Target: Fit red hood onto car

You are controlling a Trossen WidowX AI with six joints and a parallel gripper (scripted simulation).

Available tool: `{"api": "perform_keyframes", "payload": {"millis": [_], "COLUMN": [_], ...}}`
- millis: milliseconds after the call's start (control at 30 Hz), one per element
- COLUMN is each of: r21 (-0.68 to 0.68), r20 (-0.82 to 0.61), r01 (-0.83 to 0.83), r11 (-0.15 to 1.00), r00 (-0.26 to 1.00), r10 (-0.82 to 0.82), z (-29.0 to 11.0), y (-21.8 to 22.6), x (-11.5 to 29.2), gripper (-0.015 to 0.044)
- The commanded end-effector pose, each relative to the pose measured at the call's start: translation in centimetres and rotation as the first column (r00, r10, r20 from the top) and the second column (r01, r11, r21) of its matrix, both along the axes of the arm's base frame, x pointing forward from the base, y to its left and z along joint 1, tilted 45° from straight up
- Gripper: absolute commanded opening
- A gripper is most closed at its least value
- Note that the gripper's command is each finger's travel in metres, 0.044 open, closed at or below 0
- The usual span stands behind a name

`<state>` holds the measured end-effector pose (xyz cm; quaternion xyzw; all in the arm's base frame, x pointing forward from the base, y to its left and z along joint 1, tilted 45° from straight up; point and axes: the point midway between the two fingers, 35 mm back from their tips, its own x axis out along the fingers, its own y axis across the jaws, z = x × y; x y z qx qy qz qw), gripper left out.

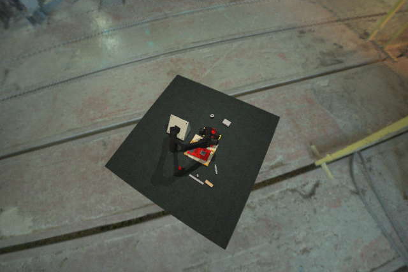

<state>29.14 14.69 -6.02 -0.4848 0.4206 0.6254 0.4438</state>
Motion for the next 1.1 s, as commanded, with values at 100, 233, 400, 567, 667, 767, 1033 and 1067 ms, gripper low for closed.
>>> {"api": "perform_keyframes", "payload": {"millis": [100, 233, 400, 567, 667, 767, 1033, 1067], "r21": [0.002, 0.002, 0.003, 0.003, 0.003, 0.004, 0.004, 0.004], "r20": [-0.005, -0.004, -0.003, -0.001, -0.001, 0.0, 0.002, 0.002], "r01": [-0.001, -0.001, -0.001, -0.001, -0.001, -0.001, -0.001, -0.001], "r11": [1.0, 1.0, 1.0, 1.0, 1.0, 1.0, 1.0, 1.0], "r00": [1.0, 1.0, 1.0, 1.0, 1.0, 1.0, 1.0, 1.0], "r10": [0.001, 0.001, 0.001, 0.001, 0.001, 0.001, 0.001, 0.001], "z": [-0.4, -0.6, -0.8, -1.0, -1.2, -1.3, -1.6, -1.7], "y": [-0.4, -0.6, -0.8, -1.0, -1.2, -1.3, -1.7, -1.7], "x": [-0.1, 0.0, 0.1, 0.1, 0.2, 0.2, 0.3, 0.3], "gripper": [0.044, 0.044, 0.044, 0.044, 0.044, 0.044, 0.044, 0.044]}}
